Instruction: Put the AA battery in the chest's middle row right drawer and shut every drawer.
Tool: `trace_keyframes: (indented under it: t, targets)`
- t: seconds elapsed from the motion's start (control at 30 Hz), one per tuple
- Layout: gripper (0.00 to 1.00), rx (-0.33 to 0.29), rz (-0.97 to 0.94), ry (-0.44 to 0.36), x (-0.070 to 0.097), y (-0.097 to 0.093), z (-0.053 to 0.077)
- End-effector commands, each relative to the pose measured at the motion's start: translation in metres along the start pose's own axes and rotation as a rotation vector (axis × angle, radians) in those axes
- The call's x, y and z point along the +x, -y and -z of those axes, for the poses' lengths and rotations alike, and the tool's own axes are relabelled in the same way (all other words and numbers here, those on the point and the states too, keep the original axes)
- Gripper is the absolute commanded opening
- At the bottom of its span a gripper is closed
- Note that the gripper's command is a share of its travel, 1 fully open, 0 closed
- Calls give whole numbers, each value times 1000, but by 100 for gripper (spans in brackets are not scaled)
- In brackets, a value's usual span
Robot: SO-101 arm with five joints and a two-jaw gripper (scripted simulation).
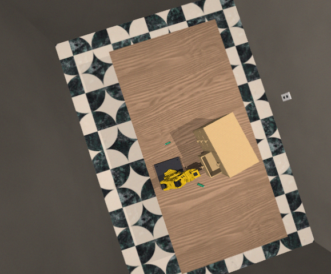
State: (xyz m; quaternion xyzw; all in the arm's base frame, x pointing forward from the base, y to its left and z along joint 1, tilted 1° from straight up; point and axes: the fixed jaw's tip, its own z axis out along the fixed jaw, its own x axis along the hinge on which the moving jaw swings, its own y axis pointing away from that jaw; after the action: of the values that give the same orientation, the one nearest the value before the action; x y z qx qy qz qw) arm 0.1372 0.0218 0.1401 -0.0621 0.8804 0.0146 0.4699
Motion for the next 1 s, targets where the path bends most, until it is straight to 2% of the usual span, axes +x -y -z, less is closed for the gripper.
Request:
trace_keyframes:
  t: [0.0,0.03,0.53,0.6,0.7,0.97]
  targets:
    - [21,8,2,8,-1,1,2]
    - [21,8,2,8,-1,1,2]
    - [21,-9,-3,-396,19,1,-26]
    - [21,-9,-3,-396,19,1,-26]
    - [21,-12,-4,-462,23,1,-30]
    - [21,-12,-4,-462,23,1,-30]
